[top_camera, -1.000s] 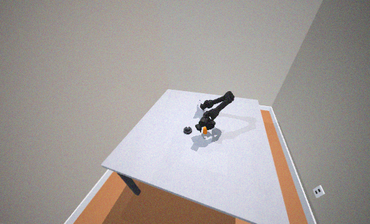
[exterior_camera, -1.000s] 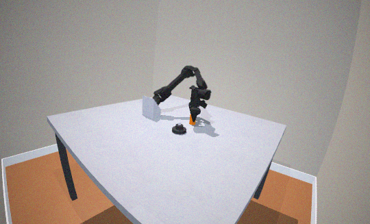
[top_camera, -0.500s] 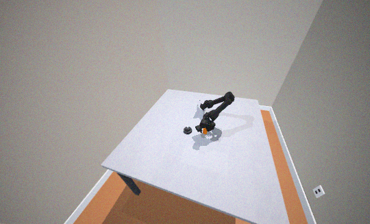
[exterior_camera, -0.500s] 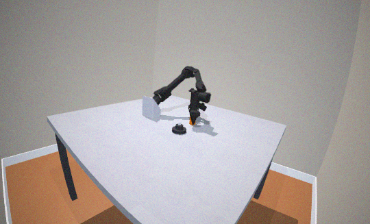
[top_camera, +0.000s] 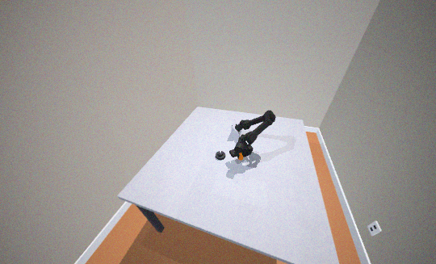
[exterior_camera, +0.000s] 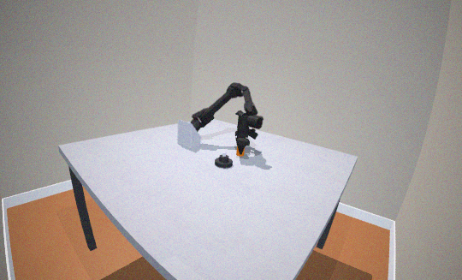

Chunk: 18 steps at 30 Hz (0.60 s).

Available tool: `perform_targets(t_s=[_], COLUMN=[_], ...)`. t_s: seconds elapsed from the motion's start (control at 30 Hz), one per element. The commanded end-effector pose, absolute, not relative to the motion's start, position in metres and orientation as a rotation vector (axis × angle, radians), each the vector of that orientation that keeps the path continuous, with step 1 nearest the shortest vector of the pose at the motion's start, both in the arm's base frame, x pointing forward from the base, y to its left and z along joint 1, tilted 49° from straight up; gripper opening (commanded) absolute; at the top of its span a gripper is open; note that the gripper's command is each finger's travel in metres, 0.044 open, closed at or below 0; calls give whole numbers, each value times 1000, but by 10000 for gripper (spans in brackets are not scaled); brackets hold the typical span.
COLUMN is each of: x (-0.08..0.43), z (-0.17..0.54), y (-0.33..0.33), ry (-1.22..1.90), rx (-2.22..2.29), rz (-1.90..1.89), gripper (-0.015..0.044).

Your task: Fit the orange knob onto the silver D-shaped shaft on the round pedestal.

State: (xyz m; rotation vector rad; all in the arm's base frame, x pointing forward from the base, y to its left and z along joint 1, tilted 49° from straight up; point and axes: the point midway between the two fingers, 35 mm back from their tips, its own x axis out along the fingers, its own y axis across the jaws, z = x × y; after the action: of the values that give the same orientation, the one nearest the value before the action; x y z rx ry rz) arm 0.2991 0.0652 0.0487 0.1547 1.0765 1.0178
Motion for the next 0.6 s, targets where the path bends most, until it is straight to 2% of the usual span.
perform_targets(t_s=[0.0, 0.07, 0.57], x=[299, 300, 303], z=[51, 54, 80], y=[62, 57, 20], ry=[1080, 1081, 1089], rx=[159, 157, 149], rz=[1016, 1013, 1003], gripper=[32, 0, 0])
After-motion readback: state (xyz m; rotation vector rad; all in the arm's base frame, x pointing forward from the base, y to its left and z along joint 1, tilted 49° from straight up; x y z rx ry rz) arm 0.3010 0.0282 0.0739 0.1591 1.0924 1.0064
